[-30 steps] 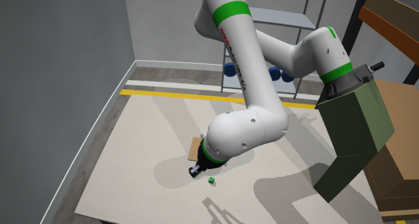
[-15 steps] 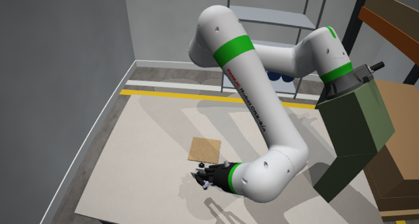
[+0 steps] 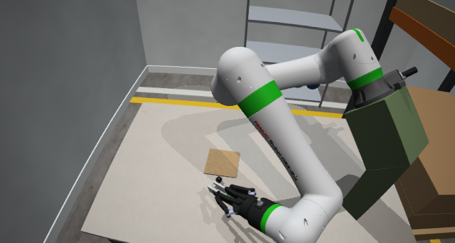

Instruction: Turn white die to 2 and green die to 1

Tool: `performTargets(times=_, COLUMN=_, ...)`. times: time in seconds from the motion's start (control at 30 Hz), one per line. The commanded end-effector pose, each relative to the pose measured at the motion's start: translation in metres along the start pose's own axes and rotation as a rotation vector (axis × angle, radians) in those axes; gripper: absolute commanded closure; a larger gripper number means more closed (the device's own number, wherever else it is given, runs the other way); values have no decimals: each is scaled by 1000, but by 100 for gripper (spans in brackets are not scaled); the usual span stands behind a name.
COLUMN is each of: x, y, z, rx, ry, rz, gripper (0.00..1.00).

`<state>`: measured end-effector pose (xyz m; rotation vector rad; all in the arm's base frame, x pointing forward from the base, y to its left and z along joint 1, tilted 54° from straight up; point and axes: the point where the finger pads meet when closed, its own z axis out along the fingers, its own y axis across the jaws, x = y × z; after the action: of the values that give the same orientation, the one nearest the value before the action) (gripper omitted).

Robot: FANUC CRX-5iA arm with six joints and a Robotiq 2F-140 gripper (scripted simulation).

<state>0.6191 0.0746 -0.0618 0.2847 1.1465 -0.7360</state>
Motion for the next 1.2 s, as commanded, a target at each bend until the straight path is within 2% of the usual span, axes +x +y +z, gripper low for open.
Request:
performTargets(times=0.0, x=1, y=0, z=1, rx=0, ry=-12, rz=0, gripper=91)
performTargets(times=0.3, x=11, y=0, z=7, rx=0, ry=-12, rz=0, gripper=91)
performTargets(times=0.8, x=57, y=0, z=32, rx=0, ry=-12, rz=0, gripper=91)
performTargets(times=1.17, x=66, y=0, z=37, rx=0, ry=-12, rz=0, gripper=91)
